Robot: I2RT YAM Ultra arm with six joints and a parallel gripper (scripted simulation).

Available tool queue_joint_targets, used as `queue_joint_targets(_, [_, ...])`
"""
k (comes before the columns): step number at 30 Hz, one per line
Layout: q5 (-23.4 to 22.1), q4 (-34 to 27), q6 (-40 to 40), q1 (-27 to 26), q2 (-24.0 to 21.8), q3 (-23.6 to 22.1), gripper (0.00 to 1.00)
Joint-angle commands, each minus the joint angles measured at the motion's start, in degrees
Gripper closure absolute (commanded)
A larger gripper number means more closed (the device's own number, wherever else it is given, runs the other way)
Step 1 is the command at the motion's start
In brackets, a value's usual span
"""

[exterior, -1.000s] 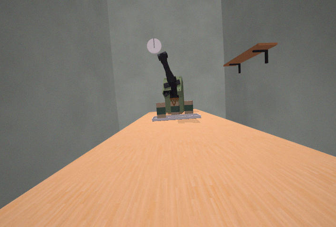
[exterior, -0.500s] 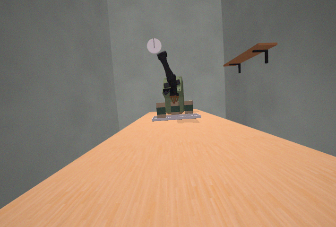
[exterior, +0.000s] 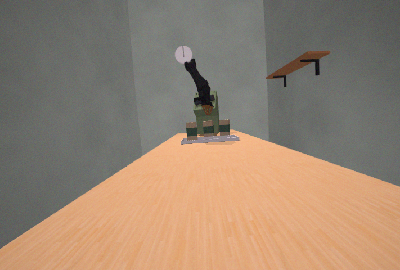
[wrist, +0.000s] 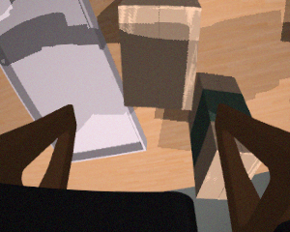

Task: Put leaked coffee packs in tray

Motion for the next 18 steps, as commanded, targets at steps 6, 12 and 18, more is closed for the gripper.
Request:
queue_joint_targets(6, [2.35,-5.83,1.82,1.4,-0.45,2.15,0.21])
queue_joint_targets(12, [2.42,-5.93,1.57,1.48,-0.12,2.2,0.21])
queue_joint_targets(18, [3.25,-5.79,-4.05,2.69,1.5,2.33,0.21])
